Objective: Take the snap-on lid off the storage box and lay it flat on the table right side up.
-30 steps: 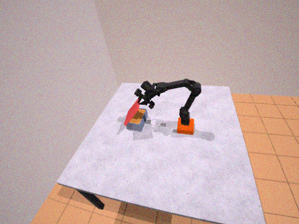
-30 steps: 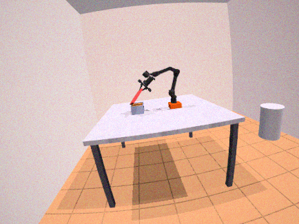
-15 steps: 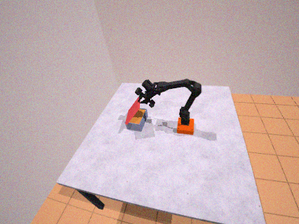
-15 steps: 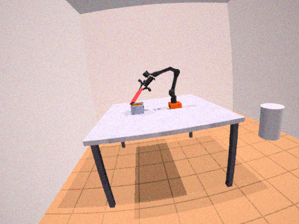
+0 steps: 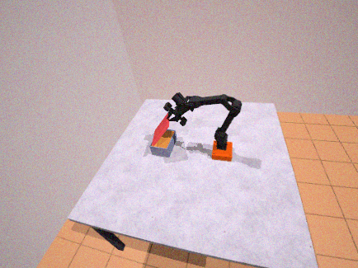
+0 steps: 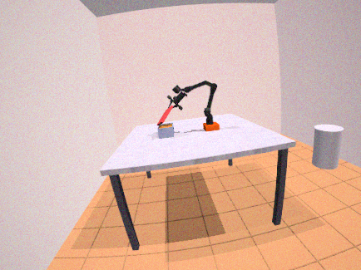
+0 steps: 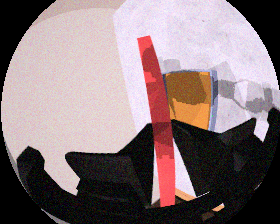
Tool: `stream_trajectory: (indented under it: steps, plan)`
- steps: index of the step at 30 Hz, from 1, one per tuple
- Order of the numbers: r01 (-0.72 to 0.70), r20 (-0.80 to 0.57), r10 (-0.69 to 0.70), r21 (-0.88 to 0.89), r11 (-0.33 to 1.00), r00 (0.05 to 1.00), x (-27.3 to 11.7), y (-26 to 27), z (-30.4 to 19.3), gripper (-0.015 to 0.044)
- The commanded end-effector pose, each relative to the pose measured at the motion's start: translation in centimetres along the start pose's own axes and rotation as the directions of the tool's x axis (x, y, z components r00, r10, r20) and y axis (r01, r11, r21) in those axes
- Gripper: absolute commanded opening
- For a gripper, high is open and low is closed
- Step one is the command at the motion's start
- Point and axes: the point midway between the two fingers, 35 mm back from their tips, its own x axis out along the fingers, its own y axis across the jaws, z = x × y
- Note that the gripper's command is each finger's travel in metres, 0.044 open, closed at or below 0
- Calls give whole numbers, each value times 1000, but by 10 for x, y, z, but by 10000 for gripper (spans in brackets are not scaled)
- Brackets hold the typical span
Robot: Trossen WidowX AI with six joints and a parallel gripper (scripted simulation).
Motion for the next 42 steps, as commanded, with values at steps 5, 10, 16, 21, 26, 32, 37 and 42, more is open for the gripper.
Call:
stream_trajectory:
  steps: [5,10,16,21,26,32,37,42]
  plan:
    - [3,5,-3,-2,1000,1000,0,-1,19,0]
    - [3,5,-3,-3,1000,1000,0,-1,29,0]
    - [3,6,-3,-4,1000,1000,0,-1,41,0]
    - [3,7,-3,-5,1000,1000,-1,-2,51,0]
    - [3,7,-3,-5,1000,1000,-1,-2,61,0]
    - [3,8,-3,-6,1000,1000,-1,-2,73,0]
    - [4,8,-3,-7,1000,1000,-1,-2,83,0]
    - [4,9,-4,-7,1000,1000,-1,-2,93,0]
